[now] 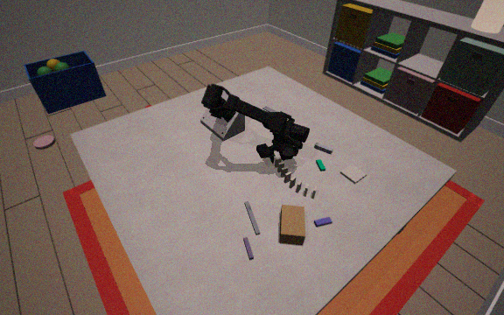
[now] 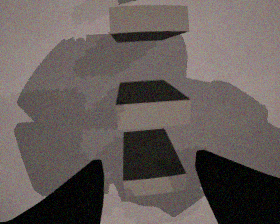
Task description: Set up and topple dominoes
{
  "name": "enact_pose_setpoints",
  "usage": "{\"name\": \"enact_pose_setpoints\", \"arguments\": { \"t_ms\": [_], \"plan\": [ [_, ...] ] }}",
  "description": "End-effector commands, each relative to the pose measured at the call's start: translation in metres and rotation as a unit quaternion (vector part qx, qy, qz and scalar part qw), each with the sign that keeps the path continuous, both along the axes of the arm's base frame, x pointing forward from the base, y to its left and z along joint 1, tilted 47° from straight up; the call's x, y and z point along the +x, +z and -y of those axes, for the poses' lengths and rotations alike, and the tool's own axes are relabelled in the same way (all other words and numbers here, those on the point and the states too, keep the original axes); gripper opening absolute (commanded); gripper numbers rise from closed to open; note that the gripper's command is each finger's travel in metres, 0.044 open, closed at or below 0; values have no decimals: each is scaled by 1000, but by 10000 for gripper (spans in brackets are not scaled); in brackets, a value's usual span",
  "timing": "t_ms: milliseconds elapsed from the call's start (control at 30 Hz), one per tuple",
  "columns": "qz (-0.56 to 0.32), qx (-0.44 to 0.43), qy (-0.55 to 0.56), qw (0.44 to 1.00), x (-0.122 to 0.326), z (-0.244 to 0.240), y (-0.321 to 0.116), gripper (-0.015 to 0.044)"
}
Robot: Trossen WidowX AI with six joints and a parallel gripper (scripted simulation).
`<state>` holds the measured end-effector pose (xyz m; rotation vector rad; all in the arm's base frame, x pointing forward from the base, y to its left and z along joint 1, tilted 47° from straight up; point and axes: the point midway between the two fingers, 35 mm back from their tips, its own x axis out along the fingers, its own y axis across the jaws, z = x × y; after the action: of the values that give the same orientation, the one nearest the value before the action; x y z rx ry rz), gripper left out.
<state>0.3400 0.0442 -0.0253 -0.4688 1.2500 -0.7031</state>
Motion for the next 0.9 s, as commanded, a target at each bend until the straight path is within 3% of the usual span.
{"name": "enact_pose_setpoints", "arguments": {
  "t_ms": [0,167,300,567,767,867],
  "plan": [
    [0,-2,1,1000,0,0,0,317],
    [0,-2,1,1000,0,0,0,440],
    [0,0,2,1000,1,-8,6,440],
    [-1,3,0,1000,-19,-92,88,440],
    [-8,1,7,1000,-21,-94,89,440],
    [-100,-17,97,990,-30,-101,73,440]
  ]
}}
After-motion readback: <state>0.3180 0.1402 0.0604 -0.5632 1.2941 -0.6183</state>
